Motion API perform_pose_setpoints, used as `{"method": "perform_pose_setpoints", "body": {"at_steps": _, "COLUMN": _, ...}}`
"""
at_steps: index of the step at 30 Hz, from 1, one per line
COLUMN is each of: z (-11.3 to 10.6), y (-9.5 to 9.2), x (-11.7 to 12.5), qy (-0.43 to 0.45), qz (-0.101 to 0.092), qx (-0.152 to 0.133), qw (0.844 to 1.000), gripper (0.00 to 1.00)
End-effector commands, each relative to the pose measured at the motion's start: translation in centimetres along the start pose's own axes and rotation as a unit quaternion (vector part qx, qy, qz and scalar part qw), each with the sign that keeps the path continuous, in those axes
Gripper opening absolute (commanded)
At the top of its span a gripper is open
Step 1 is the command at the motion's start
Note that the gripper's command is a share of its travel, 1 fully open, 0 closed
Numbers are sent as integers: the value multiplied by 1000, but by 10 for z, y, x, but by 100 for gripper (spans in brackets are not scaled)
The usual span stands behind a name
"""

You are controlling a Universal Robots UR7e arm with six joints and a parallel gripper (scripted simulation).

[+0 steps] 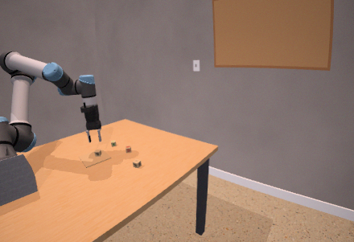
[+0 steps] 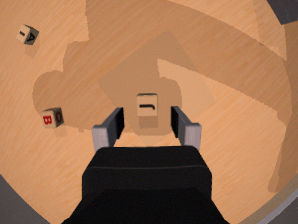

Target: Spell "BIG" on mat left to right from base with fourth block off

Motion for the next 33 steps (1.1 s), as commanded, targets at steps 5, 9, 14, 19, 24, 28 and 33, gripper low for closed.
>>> {"method": "perform_pose_setpoints", "body": {"at_steps": 5, "z": 0, "y": 14, "x": 0, "qy": 1, "qz": -1, "qx": 0, "qw": 1000, "gripper": 100}}
{"method": "perform_pose_setpoints", "body": {"at_steps": 9, "z": 0, "y": 21, "x": 0, "qy": 1, "qz": -1, "qx": 0, "qw": 1000, "gripper": 100}}
{"method": "perform_pose_setpoints", "body": {"at_steps": 14, "z": 0, "y": 25, "x": 0, "qy": 1, "qz": -1, "qx": 0, "qw": 1000, "gripper": 100}}
{"method": "perform_pose_setpoints", "body": {"at_steps": 19, "z": 0, "y": 33, "x": 1, "qy": 1, "qz": -1, "qx": 0, "qw": 1000, "gripper": 100}}
{"method": "perform_pose_setpoints", "body": {"at_steps": 24, "z": 1, "y": 39, "x": 1, "qy": 1, "qz": -1, "qx": 0, "qw": 1000, "gripper": 100}}
{"method": "perform_pose_setpoints", "body": {"at_steps": 28, "z": 1, "y": 42, "x": 1, "qy": 1, "qz": -1, "qx": 0, "qw": 1000, "gripper": 100}}
{"method": "perform_pose_setpoints", "body": {"at_steps": 33, "z": 1, "y": 44, "x": 0, "qy": 0, "qz": -1, "qx": 0, "qw": 1000, "gripper": 100}}
Point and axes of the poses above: the point where the finger pads meet when closed, its own y axis out along the fingers, its own x axis across the jaws, z = x × y, the point moved 10 cm from there along -y, back along the fingers, and after that the axes turned 7 degrees about -y, right-handed, at the moved point
